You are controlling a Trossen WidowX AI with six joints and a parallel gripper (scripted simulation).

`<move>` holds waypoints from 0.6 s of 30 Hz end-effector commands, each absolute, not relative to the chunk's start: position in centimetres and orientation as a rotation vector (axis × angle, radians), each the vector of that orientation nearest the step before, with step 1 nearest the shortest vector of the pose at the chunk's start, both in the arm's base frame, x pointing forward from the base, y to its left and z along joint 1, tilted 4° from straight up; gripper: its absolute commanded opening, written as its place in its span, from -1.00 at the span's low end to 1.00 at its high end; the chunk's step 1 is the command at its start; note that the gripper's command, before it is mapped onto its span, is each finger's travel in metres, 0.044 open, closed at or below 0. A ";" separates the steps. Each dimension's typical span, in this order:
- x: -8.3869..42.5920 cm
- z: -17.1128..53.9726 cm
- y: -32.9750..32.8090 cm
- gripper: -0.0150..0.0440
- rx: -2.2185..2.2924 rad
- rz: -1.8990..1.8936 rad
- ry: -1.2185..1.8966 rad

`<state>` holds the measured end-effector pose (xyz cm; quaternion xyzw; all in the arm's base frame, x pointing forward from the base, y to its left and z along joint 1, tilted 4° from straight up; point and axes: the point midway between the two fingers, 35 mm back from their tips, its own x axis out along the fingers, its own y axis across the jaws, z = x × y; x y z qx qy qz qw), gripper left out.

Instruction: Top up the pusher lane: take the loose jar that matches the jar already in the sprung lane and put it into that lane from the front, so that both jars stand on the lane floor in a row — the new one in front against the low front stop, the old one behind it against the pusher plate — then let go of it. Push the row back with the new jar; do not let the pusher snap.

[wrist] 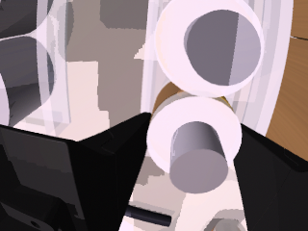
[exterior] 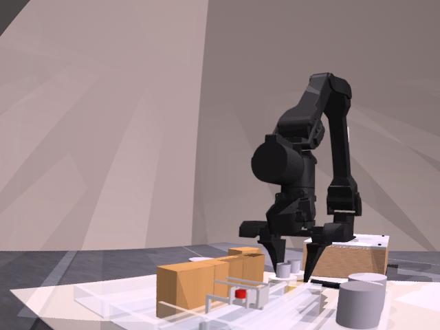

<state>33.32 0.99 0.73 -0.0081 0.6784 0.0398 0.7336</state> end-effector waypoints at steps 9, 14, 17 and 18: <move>33.3 0.7 1.0 0.55 -0.016 0.088 1.492; 33.3 1.6 0.9 0.55 -0.016 0.088 1.492; 33.2 2.6 0.9 0.55 -0.016 0.087 1.492; 33.2 2.7 0.9 0.55 -0.016 0.087 1.492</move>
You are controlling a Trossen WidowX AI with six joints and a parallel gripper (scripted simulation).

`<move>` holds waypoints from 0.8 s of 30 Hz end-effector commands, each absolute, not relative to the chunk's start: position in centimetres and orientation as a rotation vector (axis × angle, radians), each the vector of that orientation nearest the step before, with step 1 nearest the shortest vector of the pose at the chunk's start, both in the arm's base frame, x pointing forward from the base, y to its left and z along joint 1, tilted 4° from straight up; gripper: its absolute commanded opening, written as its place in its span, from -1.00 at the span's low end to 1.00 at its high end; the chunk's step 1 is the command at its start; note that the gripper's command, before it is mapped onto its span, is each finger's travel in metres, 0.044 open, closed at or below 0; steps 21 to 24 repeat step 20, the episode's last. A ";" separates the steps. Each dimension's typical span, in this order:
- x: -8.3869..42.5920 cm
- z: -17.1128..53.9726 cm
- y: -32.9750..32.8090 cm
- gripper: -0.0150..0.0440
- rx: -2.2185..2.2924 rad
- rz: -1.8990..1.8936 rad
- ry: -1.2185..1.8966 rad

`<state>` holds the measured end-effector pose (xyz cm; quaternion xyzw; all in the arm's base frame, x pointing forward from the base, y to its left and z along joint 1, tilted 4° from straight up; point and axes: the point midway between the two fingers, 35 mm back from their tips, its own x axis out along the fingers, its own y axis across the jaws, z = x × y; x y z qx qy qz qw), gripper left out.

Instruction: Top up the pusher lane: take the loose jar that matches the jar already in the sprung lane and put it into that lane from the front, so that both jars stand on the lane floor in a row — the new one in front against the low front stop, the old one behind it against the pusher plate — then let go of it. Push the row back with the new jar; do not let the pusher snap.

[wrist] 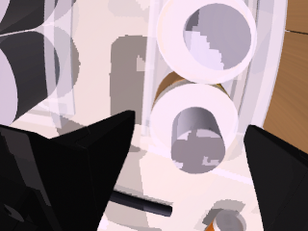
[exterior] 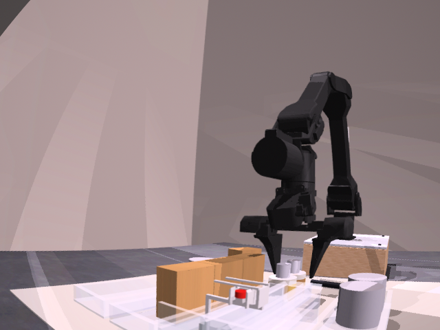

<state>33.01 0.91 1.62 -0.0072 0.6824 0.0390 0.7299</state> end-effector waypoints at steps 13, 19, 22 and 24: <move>31.0 2.7 0.7 0.55 -0.017 0.087 1.494; 28.9 2.6 0.5 0.55 -0.017 0.087 1.496; 28.6 2.6 0.5 0.55 -0.017 0.087 1.496; 28.6 2.6 0.5 0.55 -0.017 0.087 1.496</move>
